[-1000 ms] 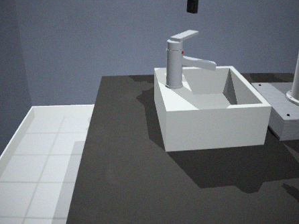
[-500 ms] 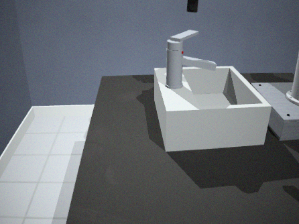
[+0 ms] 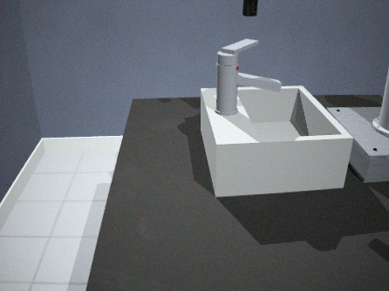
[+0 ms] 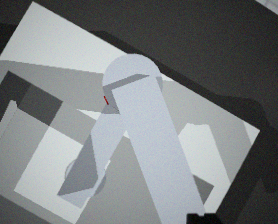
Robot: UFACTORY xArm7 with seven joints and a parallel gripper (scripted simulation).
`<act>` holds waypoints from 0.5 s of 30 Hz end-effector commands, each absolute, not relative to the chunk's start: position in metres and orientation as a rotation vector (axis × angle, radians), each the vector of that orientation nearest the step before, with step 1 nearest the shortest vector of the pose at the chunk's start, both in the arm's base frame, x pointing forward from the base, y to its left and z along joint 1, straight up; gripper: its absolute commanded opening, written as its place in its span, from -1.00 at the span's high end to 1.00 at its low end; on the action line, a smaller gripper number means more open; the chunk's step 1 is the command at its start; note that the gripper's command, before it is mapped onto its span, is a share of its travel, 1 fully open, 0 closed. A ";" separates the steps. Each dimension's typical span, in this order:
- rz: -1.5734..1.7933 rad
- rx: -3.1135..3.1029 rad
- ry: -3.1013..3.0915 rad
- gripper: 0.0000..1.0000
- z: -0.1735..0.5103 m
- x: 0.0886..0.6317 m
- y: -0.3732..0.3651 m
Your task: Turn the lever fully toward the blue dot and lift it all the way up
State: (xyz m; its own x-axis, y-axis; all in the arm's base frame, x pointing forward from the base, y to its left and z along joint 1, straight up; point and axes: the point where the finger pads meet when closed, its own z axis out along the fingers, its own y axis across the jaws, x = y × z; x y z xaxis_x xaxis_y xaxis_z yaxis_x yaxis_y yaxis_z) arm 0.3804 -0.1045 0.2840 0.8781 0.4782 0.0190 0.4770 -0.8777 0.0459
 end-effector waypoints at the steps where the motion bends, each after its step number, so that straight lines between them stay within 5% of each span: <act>1: 0.012 2.899 1.183 1.00 0.286 0.381 -0.105; 2: 0.006 2.874 1.255 -0.47 0.286 0.381 -0.105; 15: 0.000 2.855 1.310 -0.47 0.286 0.381 -0.105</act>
State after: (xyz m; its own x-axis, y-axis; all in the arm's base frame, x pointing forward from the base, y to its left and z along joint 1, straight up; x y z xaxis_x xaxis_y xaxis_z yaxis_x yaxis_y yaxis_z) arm 0.3804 -0.1045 0.2846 0.6527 0.7576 -0.0025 0.7576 -0.6527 -0.0019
